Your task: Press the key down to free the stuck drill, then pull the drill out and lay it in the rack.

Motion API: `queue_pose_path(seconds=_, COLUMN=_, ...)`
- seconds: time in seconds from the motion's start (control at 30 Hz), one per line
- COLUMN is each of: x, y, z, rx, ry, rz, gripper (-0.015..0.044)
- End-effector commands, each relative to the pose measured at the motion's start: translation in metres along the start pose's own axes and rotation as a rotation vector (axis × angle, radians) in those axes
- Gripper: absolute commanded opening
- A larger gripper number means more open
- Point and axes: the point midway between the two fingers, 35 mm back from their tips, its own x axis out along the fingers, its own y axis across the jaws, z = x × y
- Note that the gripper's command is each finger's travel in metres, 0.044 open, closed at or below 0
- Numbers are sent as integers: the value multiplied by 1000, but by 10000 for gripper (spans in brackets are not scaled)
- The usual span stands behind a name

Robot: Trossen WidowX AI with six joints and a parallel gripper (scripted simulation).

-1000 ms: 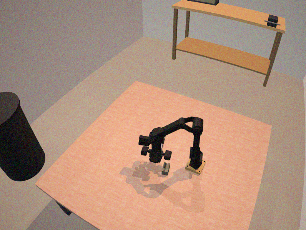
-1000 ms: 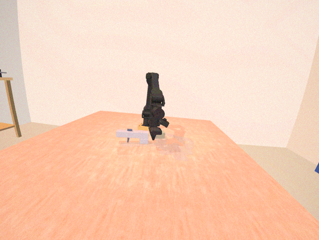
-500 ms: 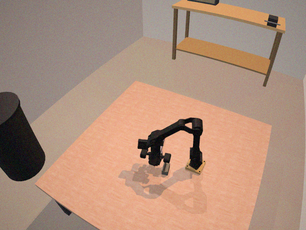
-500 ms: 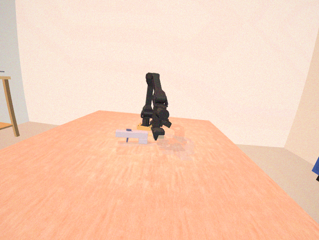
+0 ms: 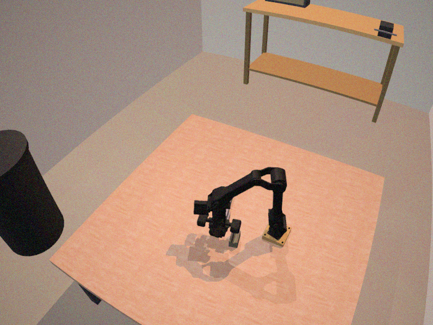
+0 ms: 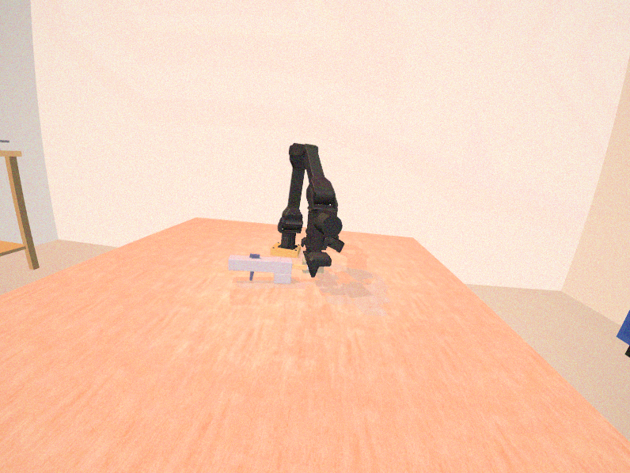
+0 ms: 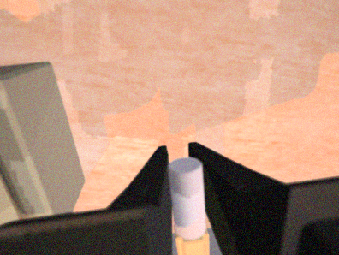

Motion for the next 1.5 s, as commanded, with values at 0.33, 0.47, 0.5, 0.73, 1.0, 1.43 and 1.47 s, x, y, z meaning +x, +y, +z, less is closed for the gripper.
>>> queue_pose_path(seconds=0.33, x=1, y=0, z=-3, rx=1, ry=-1, rz=-4, gripper=394)
queue_pose_path(seconds=0.47, x=2, y=0, z=-6, rx=1, ry=-2, rz=-5, gripper=440)
queue_pose_path(seconds=0.5, x=2, y=0, z=-7, rx=1, ry=-2, rz=-5, gripper=440)
queue_pose_path(seconds=0.73, x=2, y=-1, z=-9, rx=1, ry=-2, rz=-5, gripper=440)
queue_pose_path(seconds=1.0, x=3, y=-1, z=-11, rx=1, ry=-1, rz=-5, gripper=440)
queue_pose_path(seconds=1.43, x=4, y=-1, z=-15, rx=1, ry=-1, rz=-5, gripper=440)
queue_pose_path(seconds=1.47, x=4, y=-1, z=-16, rx=1, ry=-1, rz=-5, gripper=440)
